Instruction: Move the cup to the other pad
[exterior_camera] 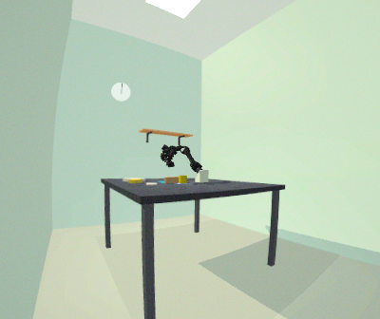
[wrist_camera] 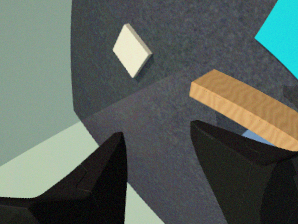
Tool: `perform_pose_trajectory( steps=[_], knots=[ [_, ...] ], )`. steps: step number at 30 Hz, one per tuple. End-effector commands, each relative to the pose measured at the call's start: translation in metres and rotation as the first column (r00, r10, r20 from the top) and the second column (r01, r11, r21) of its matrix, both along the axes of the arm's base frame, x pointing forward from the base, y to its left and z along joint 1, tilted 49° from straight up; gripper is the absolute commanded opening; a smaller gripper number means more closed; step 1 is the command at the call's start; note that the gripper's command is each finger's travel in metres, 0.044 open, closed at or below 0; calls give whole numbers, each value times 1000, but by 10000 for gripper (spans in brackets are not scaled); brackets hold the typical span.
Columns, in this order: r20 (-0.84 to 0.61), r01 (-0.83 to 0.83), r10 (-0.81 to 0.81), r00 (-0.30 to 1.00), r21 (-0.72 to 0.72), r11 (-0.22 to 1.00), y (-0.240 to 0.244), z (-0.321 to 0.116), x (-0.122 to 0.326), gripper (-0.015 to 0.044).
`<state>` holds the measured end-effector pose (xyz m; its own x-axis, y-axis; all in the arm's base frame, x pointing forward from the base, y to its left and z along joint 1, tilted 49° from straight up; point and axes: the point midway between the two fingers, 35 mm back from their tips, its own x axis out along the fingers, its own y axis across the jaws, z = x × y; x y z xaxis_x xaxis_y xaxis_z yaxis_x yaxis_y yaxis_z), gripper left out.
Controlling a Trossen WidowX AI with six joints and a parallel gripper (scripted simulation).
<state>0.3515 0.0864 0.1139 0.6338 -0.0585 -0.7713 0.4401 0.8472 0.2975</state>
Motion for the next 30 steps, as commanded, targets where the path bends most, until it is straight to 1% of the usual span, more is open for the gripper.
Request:
perform_pose_trajectory(
  steps=[1, 4, 6, 8, 11, 13, 30],
  knots=[
    [-233, 144, -161, 959, -88, 986, 21, -59, -28, 167],
    [-322, 226, -288, 902, -218, 950, 27, -91, -53, 167],
    [-341, 266, -372, 863, -321, 909, 29, -108, -69, 167],
    [-328, 293, -449, 831, -428, 855, 29, -121, -85, 167],
    [-256, 318, -538, 803, -579, 751, 28, -134, -107, 167],
    [-209, 325, -562, 800, -636, 700, 27, -137, -112, 167],
    [-204, 326, -564, 800, -642, 694, 18, -146, -109, 167]
  ],
)
